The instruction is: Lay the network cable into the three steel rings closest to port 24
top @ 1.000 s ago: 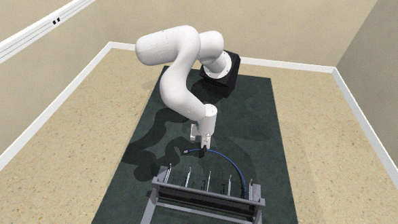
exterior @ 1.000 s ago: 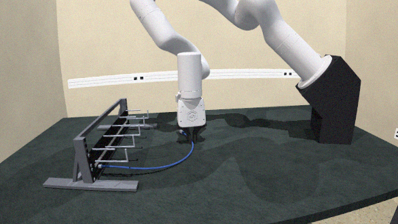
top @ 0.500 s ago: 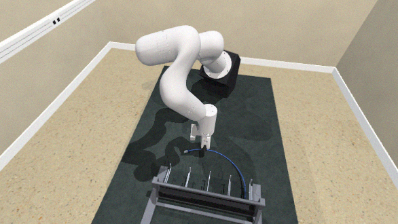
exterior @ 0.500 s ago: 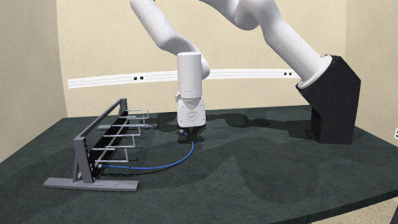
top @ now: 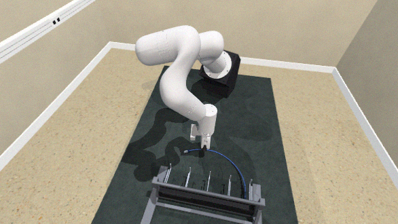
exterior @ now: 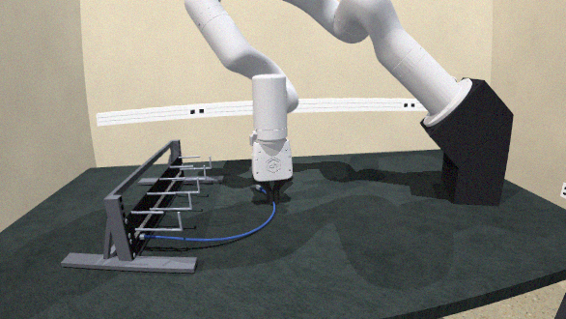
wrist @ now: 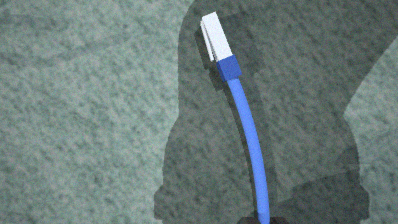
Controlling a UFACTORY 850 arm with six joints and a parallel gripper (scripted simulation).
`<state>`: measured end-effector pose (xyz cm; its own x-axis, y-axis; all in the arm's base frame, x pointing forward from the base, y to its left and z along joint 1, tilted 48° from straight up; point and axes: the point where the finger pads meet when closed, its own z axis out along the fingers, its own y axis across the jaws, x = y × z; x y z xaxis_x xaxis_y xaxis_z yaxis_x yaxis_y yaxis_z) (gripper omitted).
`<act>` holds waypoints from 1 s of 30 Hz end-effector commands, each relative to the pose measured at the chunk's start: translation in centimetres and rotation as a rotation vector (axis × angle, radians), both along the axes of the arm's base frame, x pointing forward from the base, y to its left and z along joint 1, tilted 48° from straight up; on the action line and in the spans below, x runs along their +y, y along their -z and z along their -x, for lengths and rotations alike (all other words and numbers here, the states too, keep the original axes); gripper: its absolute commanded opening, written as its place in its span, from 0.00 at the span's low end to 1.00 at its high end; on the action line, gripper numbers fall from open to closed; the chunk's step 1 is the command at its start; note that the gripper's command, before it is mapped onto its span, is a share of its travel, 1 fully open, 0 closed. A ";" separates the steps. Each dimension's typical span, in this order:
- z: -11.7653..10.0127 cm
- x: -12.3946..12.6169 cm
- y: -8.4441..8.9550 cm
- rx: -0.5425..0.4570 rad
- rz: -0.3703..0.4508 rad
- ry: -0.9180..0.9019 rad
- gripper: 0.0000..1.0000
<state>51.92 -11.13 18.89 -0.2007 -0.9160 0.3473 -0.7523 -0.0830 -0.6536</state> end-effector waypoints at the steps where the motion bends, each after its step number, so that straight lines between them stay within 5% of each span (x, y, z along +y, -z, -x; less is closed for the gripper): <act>1: 0.0 0.0 0.0 0.000 0.000 0.000 0.00; 30: 0.3 0.2 -0.4 0.000 0.000 0.000 0.00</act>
<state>51.73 -11.02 19.08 -0.2007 -0.9160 0.3473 -0.7523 -0.0830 -0.6536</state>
